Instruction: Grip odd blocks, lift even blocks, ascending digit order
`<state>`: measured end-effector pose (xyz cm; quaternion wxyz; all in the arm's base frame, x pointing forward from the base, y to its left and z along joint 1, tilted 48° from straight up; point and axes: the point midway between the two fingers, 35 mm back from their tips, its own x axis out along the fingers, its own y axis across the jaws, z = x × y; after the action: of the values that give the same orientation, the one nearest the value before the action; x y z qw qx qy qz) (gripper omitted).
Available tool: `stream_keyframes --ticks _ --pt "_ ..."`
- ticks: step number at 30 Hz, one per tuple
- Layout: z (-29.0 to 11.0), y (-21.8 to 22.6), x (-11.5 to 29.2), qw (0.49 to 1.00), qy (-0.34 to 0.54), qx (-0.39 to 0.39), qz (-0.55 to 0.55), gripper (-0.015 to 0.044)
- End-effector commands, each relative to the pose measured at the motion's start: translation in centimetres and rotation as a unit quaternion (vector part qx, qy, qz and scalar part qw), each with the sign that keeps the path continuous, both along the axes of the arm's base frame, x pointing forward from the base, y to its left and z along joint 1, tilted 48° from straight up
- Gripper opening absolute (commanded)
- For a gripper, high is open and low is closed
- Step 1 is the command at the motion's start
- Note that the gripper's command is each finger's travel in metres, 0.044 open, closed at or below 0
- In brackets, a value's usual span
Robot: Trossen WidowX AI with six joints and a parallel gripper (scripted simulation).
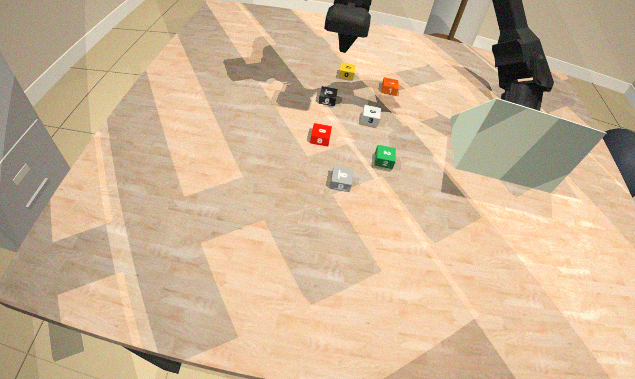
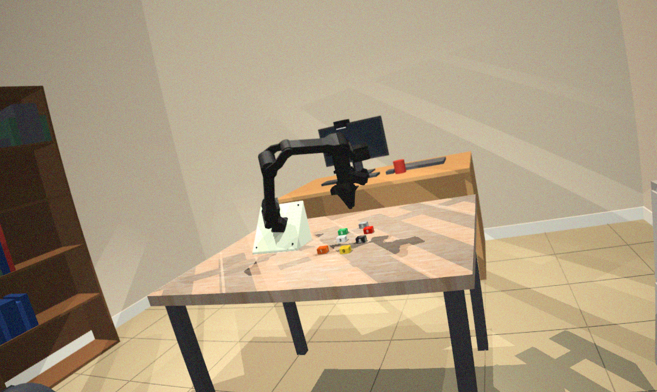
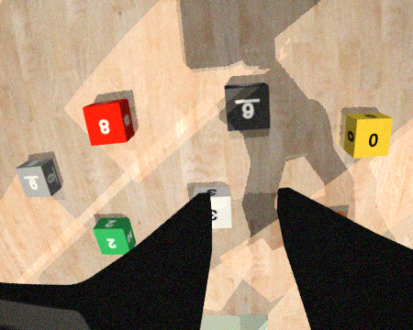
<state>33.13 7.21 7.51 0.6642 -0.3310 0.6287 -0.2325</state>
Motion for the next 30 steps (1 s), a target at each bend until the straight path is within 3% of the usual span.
stream_keyframes --ticks 1,2,9,13,30 --pt "0.3 -0.4 1.4 1.000 0.004 -0.004 0.002 0.0120" --pt "0.3 -0.4 1.4 1.000 0.004 -0.004 0.002 0.0120" --pt "-4.9 -6.1 2.2 1.000 0.003 -0.005 0.002 0.0304" --pt "-5.1 -6.3 2.2 1.000 0.003 -0.006 0.002 0.0400" --pt "-6.7 -8.1 2.5 1.000 0.003 -0.006 0.002 0.0400"
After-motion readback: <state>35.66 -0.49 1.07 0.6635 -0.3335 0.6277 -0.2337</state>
